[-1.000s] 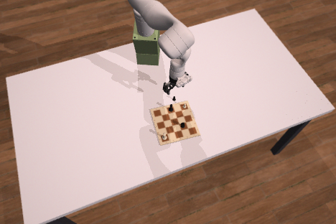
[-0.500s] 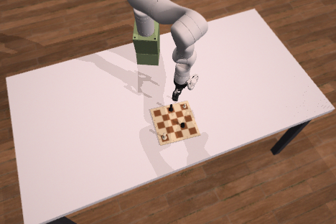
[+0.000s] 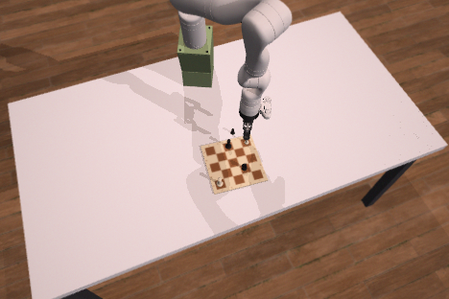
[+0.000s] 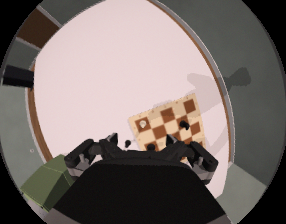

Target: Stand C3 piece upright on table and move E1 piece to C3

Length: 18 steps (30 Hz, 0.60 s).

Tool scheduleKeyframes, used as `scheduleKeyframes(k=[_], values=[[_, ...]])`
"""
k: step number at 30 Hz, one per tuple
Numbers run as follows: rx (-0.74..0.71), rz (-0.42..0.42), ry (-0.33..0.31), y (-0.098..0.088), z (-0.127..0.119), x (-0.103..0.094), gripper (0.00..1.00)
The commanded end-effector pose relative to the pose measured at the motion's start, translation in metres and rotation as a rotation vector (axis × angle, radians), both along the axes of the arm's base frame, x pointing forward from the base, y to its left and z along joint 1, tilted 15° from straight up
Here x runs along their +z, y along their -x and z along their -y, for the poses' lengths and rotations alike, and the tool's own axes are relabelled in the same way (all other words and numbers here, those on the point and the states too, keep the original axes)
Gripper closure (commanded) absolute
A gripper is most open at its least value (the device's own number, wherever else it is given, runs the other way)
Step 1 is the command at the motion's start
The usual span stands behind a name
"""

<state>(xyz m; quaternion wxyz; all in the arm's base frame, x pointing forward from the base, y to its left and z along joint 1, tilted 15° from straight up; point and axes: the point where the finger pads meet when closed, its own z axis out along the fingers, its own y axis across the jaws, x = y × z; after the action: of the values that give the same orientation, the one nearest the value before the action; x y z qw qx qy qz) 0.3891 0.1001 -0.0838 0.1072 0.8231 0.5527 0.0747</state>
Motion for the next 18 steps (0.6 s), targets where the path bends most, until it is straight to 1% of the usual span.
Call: scheduleKeyframes(k=[1, 5, 6, 18], values=[[0.020, 0.003, 0.001, -0.0014, -0.0049, 0.0020, 0.00], [0.026, 0.003, 0.002, -0.0018, -0.0052, 0.0023, 0.00], [0.026, 0.003, 0.002, -0.0018, -0.0052, 0.0023, 0.66], [0.026, 0.003, 0.002, -0.0018, -0.0052, 0.0023, 0.66]])
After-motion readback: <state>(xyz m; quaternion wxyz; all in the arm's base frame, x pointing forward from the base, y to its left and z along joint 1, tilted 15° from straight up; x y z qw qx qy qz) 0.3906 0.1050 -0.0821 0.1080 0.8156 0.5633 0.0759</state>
